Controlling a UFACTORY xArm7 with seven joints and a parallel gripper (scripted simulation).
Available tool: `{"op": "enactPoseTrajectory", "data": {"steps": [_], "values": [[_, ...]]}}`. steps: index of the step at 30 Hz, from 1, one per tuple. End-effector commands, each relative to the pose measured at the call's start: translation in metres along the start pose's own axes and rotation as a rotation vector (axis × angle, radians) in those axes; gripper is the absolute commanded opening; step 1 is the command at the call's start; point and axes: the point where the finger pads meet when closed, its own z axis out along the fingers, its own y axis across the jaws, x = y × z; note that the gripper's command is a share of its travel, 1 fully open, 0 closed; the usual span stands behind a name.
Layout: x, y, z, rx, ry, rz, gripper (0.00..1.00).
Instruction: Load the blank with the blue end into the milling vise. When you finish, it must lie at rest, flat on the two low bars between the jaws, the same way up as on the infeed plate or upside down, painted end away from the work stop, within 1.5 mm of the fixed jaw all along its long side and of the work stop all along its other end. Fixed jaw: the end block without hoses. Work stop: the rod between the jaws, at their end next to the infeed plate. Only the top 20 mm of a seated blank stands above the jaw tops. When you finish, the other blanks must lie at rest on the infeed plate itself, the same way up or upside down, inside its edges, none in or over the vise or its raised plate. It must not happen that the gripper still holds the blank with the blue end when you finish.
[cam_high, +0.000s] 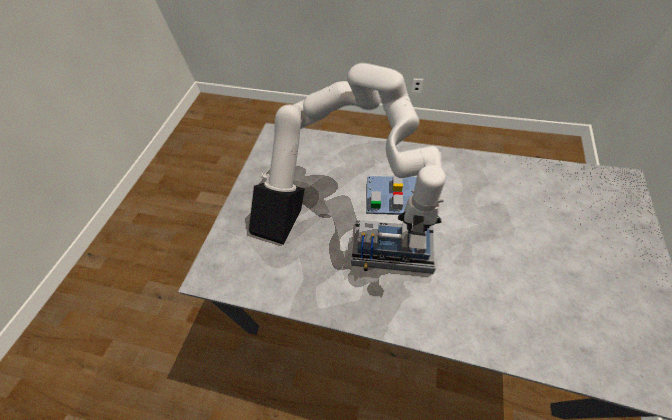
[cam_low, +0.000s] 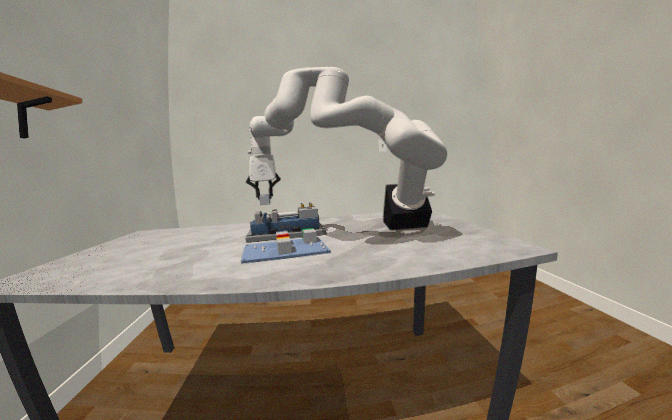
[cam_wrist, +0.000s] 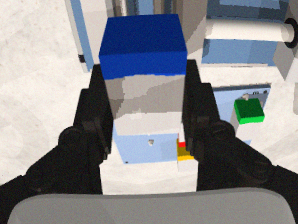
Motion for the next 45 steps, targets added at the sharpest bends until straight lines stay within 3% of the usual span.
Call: {"op": "enactPoseTrajectory", "data": {"steps": [1, 12, 45], "values": [[0.001, -0.001, -0.003, 0.004, 0.004, 0.0, 0.0], [0.0, 0.0, 0.027, 0.004, 0.004, 0.0, 0.0], [0.0, 0.0, 0.024, 0.004, 0.004, 0.0, 0.0]]}}
